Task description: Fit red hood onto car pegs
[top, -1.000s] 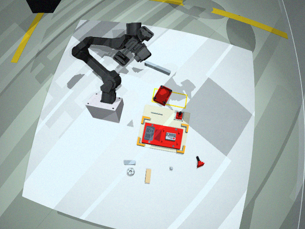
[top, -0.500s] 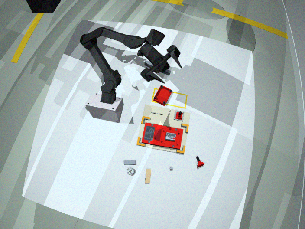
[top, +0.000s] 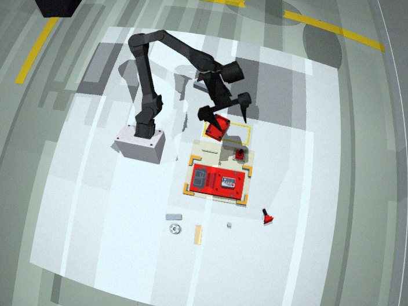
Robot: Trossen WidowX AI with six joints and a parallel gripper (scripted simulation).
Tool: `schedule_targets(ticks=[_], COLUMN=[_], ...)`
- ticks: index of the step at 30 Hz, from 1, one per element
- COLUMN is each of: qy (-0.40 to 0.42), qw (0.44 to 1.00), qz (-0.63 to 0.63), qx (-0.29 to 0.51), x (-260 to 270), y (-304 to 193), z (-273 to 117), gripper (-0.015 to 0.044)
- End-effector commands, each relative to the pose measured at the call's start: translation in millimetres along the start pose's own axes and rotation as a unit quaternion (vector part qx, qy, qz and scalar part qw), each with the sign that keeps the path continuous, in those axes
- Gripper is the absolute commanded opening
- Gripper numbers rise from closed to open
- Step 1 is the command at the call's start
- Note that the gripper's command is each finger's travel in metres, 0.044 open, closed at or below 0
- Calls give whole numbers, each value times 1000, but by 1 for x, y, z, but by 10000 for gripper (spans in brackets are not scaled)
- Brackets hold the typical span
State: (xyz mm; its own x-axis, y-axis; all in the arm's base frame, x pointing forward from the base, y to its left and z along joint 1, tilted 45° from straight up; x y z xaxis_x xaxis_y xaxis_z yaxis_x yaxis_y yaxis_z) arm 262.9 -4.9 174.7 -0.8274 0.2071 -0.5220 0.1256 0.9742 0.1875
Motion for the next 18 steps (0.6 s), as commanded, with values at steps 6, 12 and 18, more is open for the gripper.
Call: schedule_targets(ticks=[6,12,18], qy=[264,348,348], qw=[931,879,879], qz=[169,236,236], qx=[-185,-225,-225], x=[31,38,37], y=[46,59,58], z=[28,32,34], gripper=[440,440,440])
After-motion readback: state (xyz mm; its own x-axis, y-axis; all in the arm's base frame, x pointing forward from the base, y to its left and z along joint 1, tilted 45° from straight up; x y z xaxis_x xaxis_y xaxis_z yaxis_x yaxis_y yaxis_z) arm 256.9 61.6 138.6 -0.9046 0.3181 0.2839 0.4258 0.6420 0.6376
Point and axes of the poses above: the point midway between the two fingers, 35 mm back from their tips, its own z axis out along the fingers, its own x axis across the jaws, y = z × x, the point moved 6 cm from there along -z, back along the fingers, and after that the axes turned 11 degrees about z, right-handed, at the moved point
